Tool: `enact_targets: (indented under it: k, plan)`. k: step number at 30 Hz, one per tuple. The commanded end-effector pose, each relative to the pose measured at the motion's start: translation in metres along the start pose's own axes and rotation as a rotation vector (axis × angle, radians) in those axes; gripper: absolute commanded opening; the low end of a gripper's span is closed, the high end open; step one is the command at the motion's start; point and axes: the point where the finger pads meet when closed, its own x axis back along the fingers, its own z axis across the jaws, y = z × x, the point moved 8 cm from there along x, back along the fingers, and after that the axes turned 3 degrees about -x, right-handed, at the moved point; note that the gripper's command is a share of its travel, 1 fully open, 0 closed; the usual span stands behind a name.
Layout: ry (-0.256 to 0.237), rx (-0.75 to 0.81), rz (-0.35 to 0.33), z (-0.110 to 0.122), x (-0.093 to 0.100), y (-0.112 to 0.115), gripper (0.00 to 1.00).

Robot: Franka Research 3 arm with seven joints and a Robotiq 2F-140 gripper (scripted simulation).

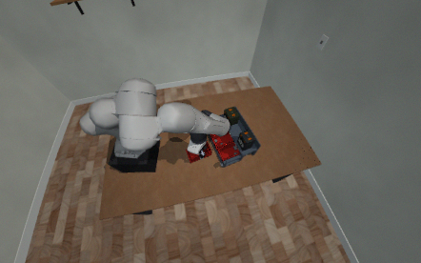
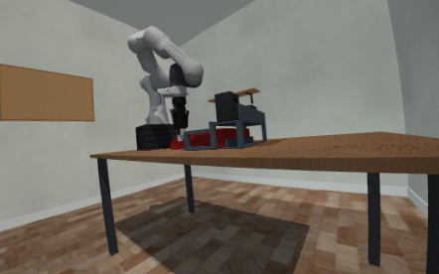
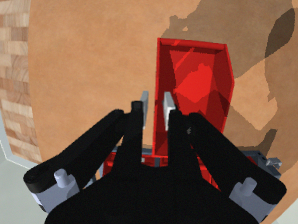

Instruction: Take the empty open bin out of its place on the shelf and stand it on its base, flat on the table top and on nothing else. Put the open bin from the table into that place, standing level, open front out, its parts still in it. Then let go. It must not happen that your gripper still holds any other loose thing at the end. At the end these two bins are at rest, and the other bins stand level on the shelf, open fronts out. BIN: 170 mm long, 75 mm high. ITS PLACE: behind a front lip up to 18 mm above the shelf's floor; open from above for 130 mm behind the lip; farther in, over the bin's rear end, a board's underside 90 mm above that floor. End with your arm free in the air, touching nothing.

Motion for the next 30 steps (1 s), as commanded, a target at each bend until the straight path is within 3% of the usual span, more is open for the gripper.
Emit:
enact_targets:
  k: [1,30]
  plan:
    - [-0.001,-0.003,-0.002,0.001,0.0,0.001,0.15]
    - [-0.001,-0.003,-0.002,0.001,0.013,0.001,0.15]
